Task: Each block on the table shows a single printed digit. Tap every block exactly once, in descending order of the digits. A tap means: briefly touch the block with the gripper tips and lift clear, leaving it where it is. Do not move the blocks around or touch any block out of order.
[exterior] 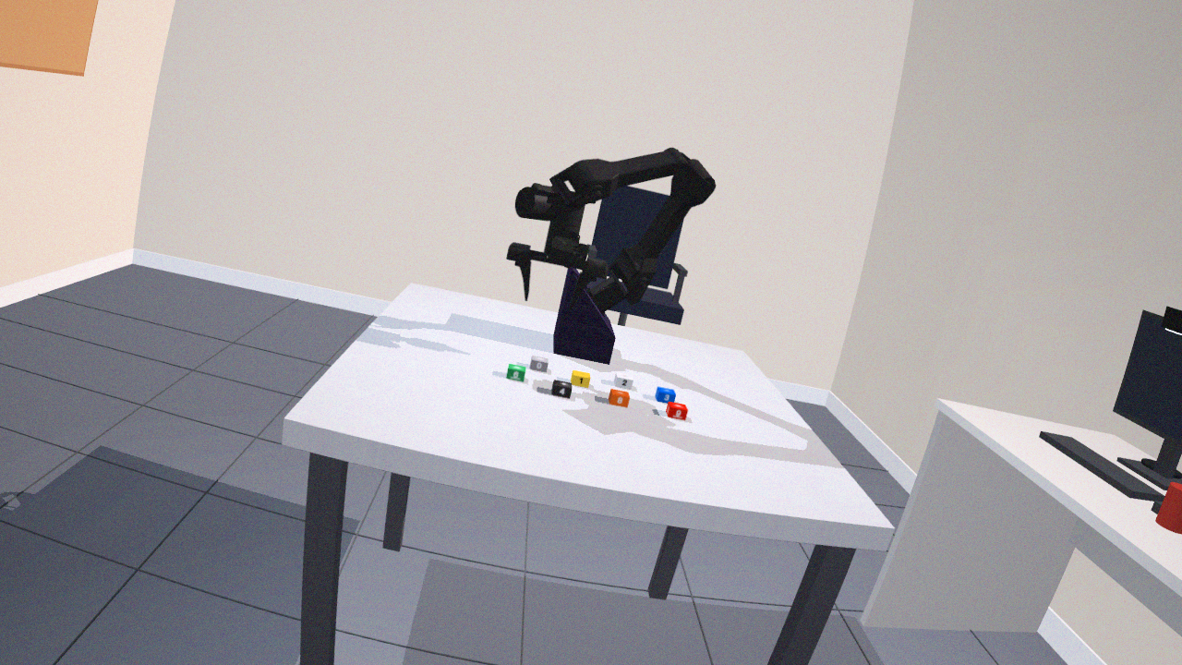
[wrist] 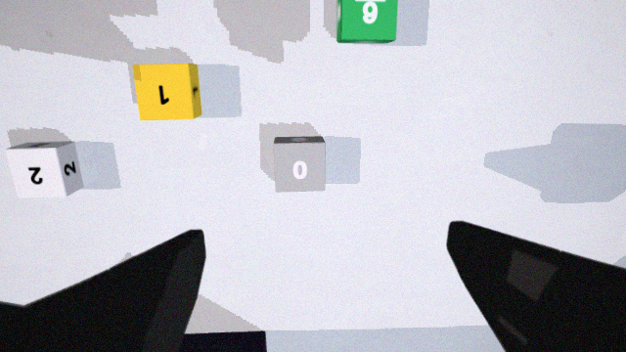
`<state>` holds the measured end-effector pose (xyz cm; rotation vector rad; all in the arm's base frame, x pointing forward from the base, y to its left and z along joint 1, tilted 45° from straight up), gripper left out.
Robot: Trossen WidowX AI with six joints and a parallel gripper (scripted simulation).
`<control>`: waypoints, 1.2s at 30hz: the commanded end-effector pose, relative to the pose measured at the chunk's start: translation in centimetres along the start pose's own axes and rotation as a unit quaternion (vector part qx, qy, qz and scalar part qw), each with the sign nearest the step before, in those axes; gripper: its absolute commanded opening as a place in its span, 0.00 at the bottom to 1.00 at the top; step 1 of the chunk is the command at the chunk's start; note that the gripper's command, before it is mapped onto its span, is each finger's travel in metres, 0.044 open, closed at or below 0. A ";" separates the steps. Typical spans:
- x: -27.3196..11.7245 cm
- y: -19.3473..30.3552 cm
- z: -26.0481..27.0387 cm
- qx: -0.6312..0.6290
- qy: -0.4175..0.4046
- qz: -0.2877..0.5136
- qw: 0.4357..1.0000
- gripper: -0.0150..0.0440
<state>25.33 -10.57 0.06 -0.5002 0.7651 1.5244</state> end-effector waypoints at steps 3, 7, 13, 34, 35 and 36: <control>0.0 0.1 0.0 -0.003 0.003 0.001 1.000 0.93; 0.0 0.1 0.0 -0.003 0.003 0.001 1.000 0.93; -0.1 -1.2 6.0 -0.003 0.004 0.000 1.000 0.93; 0.1 -1.4 10.4 -0.004 0.000 0.001 1.000 0.93; 0.1 -1.4 10.4 -0.004 0.000 0.001 1.000 0.93; 0.1 -1.4 10.4 -0.004 0.000 0.001 1.000 0.93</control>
Point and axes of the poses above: the point midway between the two fingers, 35 mm back from their tips, its own x axis out along the fingers, its own z axis across the jaws, y = z × x, the point moved 5 cm from there along -x, back along the fingers, and after that the axes turned 15 degrees about x, right-handed, at the moved point
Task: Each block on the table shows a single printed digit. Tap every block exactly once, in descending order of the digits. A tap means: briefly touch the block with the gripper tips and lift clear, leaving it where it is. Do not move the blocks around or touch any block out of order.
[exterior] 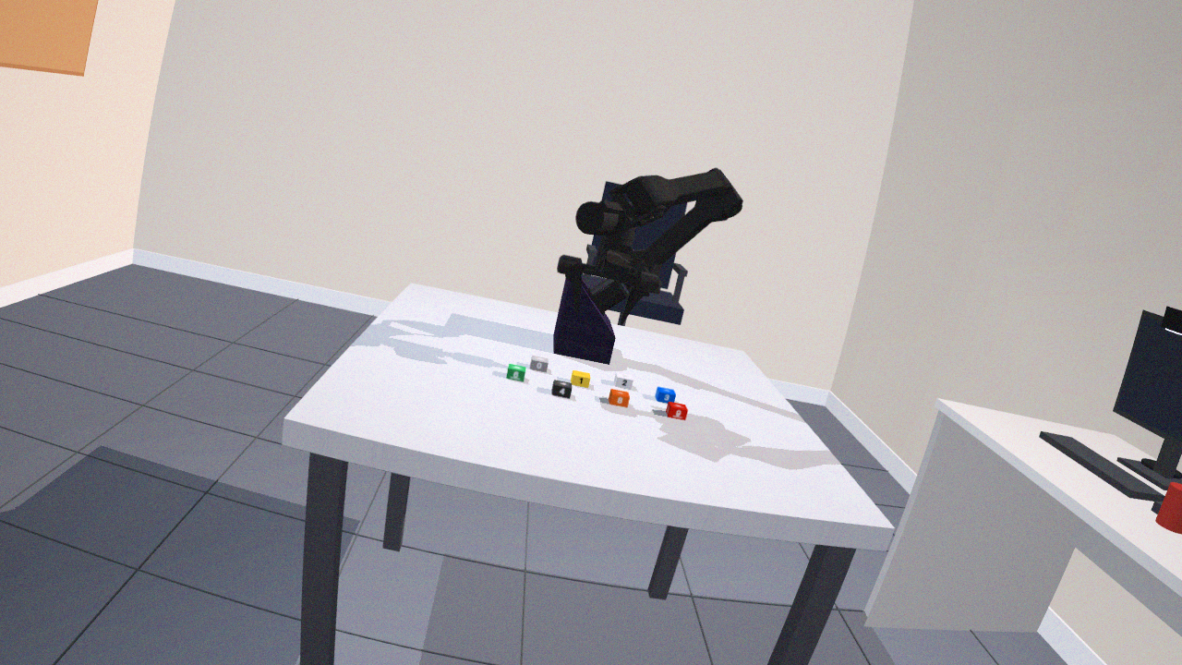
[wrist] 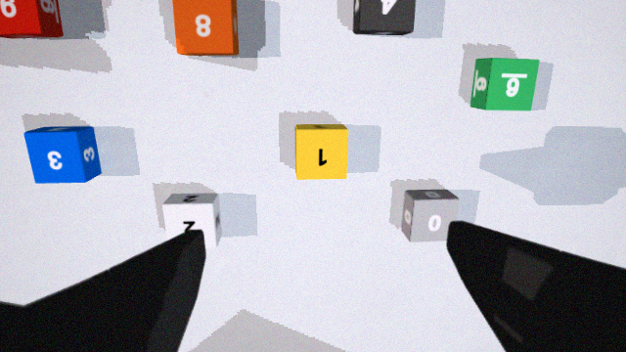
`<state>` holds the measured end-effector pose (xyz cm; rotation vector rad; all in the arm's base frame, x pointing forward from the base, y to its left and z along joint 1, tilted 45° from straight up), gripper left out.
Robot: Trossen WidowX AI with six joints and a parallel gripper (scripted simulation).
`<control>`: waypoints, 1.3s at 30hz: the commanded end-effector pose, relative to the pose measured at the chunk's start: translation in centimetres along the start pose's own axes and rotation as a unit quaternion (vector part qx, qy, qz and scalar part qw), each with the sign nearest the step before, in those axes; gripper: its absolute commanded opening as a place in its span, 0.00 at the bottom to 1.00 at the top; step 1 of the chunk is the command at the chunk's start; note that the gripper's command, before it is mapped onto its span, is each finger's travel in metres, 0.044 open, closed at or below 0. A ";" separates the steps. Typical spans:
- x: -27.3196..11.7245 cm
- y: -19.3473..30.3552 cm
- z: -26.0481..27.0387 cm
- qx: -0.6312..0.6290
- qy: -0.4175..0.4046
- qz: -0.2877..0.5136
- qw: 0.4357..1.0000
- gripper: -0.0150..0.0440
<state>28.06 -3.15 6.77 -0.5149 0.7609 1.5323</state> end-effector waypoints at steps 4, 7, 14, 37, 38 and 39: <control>0.0 0.1 0.3 0.003 -0.003 0.000 1.000 0.93; -0.2 1.6 2.6 0.004 -0.003 0.000 1.000 0.93; 0.0 6.0 7.4 0.004 -0.005 0.001 1.000 0.93; -0.1 5.4 8.3 0.005 -0.003 0.001 1.000 0.93; -0.2 4.8 9.6 0.005 -0.002 0.000 1.000 0.93; -0.2 4.1 11.2 0.004 -0.002 0.000 1.000 0.93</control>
Point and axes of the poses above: the point midway between the two fingers, 35 mm back from their tips, its own x axis out along the fingers, its own z axis across the jaws, y = z × x, the point moved 5 cm from there along -x, back along the fingers, and after that the axes turned 15 degrees about x, right-handed, at the moved point
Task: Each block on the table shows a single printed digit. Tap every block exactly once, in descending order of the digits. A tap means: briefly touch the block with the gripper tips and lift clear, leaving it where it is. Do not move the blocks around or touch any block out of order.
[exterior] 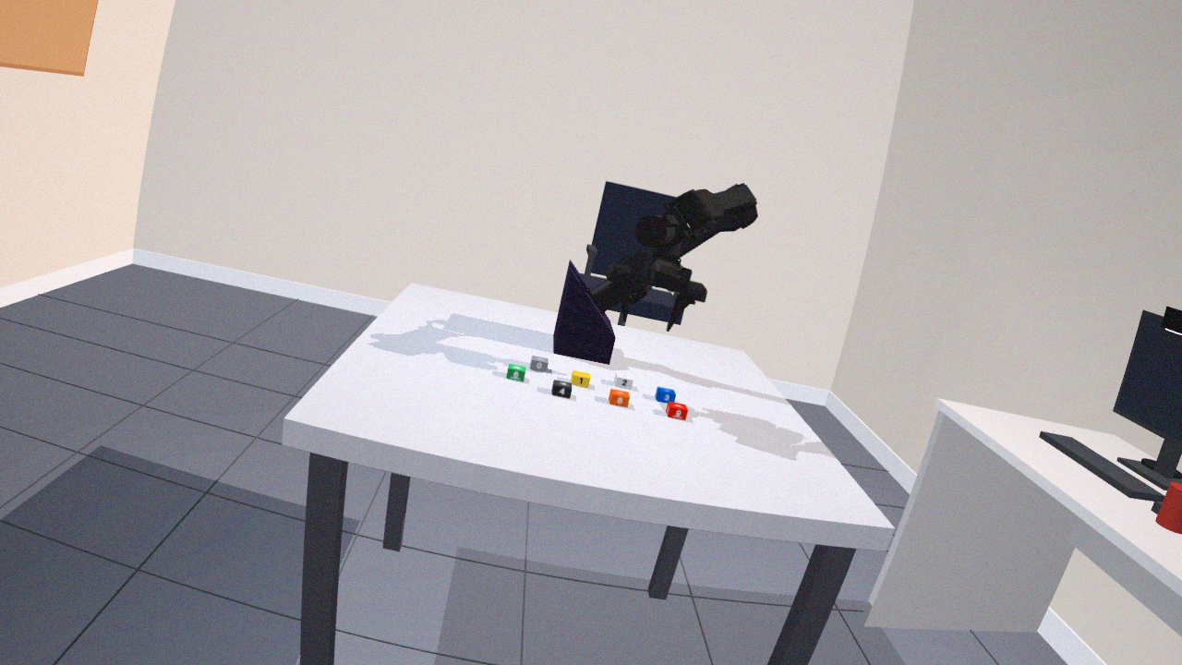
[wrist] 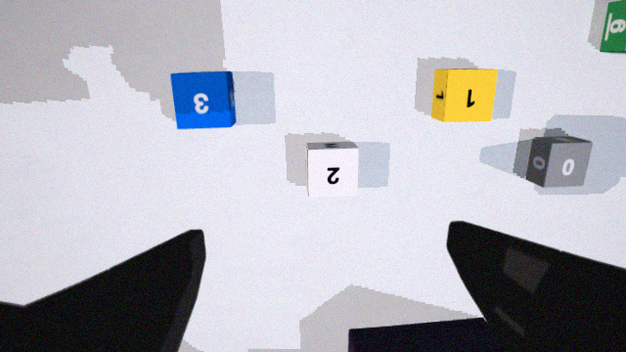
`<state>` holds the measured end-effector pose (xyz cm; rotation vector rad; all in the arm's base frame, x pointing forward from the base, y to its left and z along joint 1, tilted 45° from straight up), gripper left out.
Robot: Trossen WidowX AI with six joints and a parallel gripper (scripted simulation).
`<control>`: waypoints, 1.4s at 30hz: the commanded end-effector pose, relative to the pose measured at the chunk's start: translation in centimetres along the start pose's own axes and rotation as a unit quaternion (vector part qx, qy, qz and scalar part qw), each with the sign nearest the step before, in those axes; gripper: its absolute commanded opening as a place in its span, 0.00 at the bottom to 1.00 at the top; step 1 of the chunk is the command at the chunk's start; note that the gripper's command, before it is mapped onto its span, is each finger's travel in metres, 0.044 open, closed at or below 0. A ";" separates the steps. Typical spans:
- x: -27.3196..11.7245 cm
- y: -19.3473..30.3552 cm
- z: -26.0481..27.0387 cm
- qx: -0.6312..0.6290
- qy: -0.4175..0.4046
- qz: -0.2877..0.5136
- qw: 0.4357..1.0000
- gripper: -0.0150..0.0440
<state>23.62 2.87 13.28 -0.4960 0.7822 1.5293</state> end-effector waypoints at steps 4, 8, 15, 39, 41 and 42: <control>-0.2 -2.4 7.2 -0.008 -0.007 -0.004 1.000 0.93; -0.2 -2.4 7.2 -0.008 -0.007 -0.004 1.000 0.93; -0.2 -2.4 7.2 -0.008 -0.007 -0.004 1.000 0.93; -0.3 -9.7 9.8 -0.010 -0.007 -0.005 1.000 0.93; -0.3 -9.7 9.8 -0.010 -0.007 -0.005 1.000 0.93; -0.3 -9.7 9.8 -0.010 -0.007 -0.005 1.000 0.93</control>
Point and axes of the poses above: the point midway between the two fingers, 35 mm back from their tips, its own x axis out along the fingers, its own z axis across the jaws, y = z × x, the point moved 5 cm from there along -x, back along the fingers, and after that the axes turned 15 degrees about x, right-handed, at the moved point
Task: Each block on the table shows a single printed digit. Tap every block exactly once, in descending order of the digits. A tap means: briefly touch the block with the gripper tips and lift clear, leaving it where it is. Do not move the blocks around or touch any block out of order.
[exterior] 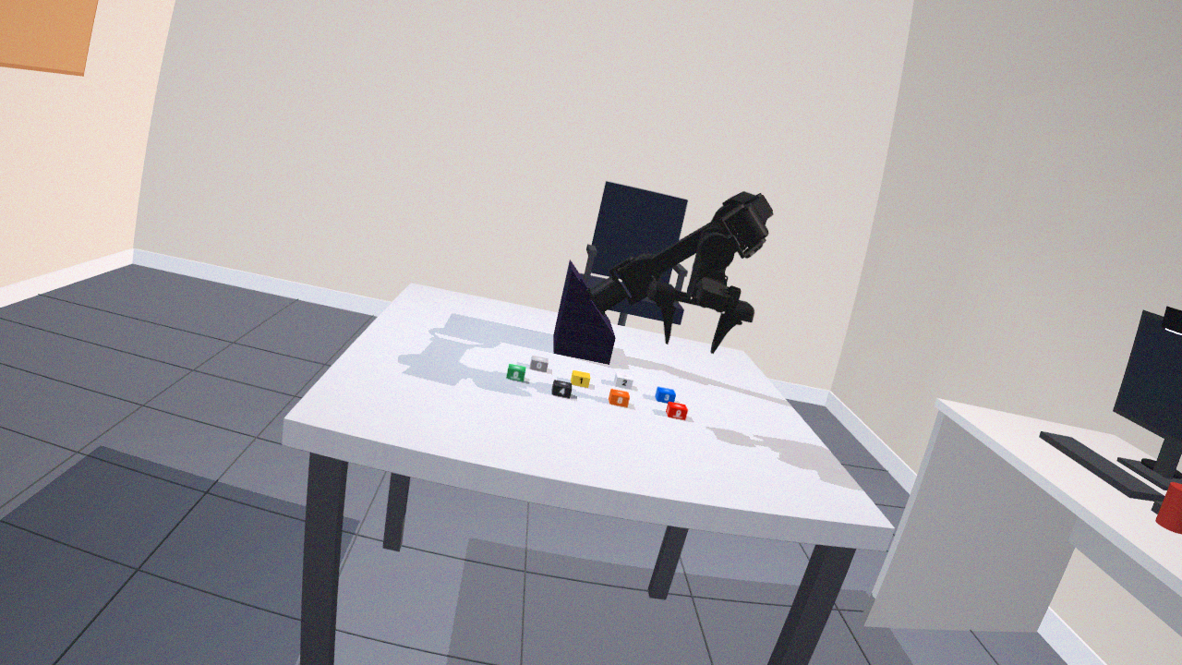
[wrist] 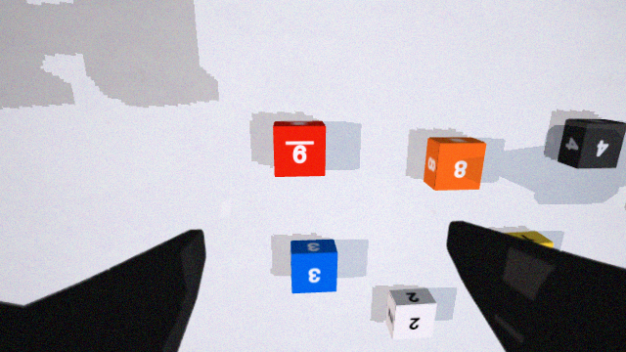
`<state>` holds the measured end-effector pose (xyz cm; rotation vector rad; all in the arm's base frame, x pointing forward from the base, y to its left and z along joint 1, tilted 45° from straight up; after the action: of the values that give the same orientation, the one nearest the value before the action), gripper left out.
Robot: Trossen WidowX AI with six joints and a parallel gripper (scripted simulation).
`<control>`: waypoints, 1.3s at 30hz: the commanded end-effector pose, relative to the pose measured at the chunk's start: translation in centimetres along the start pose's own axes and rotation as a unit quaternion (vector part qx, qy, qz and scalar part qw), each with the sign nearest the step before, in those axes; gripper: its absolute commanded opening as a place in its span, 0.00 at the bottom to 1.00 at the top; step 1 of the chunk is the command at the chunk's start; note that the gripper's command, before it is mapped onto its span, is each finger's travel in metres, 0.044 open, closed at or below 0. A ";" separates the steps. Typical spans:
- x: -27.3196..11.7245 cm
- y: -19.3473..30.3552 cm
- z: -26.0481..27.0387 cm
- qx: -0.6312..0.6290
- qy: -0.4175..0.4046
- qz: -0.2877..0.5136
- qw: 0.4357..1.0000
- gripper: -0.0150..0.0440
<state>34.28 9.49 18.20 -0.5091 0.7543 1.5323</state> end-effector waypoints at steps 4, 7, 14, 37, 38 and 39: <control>-0.1 -0.3 0.2 0.002 -0.003 0.000 1.000 0.93; -0.1 -0.3 0.2 0.002 -0.003 0.000 1.000 0.93; -0.1 -0.3 0.2 0.002 -0.003 0.000 1.000 0.93; 0.0 -1.8 -10.5 0.002 -0.001 -0.001 1.000 0.93; 0.0 -1.8 -10.5 0.002 -0.001 -0.001 1.000 0.93; 0.0 -1.8 -10.5 0.002 -0.001 -0.001 1.000 0.93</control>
<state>34.87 1.99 10.80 -0.4984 0.7587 1.5279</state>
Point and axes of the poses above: the point midway between the two fingers, 35 mm back from their tips, its own x axis out along the fingers, its own z axis across the jaws, y = z × x, the point moved 5 cm from there along -x, back along the fingers, and after that the axes turned 15 degrees about x, right-handed, at the moved point
